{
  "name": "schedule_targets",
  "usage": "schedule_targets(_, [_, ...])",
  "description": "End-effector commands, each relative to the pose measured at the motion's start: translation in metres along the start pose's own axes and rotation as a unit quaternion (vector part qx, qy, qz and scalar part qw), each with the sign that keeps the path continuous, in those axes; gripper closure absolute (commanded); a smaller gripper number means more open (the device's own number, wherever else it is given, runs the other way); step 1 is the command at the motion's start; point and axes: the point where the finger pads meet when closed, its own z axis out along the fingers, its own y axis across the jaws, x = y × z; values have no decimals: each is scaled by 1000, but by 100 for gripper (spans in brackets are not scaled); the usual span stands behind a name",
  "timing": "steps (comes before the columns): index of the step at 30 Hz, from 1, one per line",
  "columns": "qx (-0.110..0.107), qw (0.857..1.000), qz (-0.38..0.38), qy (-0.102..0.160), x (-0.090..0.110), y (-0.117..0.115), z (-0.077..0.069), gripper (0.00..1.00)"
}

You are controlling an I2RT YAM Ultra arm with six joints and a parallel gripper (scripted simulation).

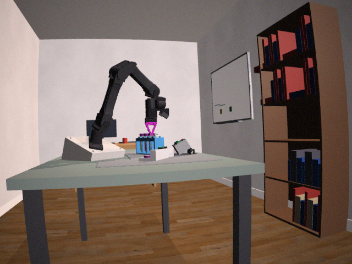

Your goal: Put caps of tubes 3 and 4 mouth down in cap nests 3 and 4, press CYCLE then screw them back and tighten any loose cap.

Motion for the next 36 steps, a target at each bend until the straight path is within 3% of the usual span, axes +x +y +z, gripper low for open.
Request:
schedule_targets(1, [-4,994,105,-3,-1,1,-3,100])
schedule_targets(10, [-4,994,105,-3,-1,1,-3,100])
schedule_targets(11, [-4,994,105,-3,-1,1,-3,51])
schedule_targets(24, [-5,994,105,-3,-1,1,-6,51])
schedule_targets(36, [-5,994,105,-3,-1,1,-42,51])
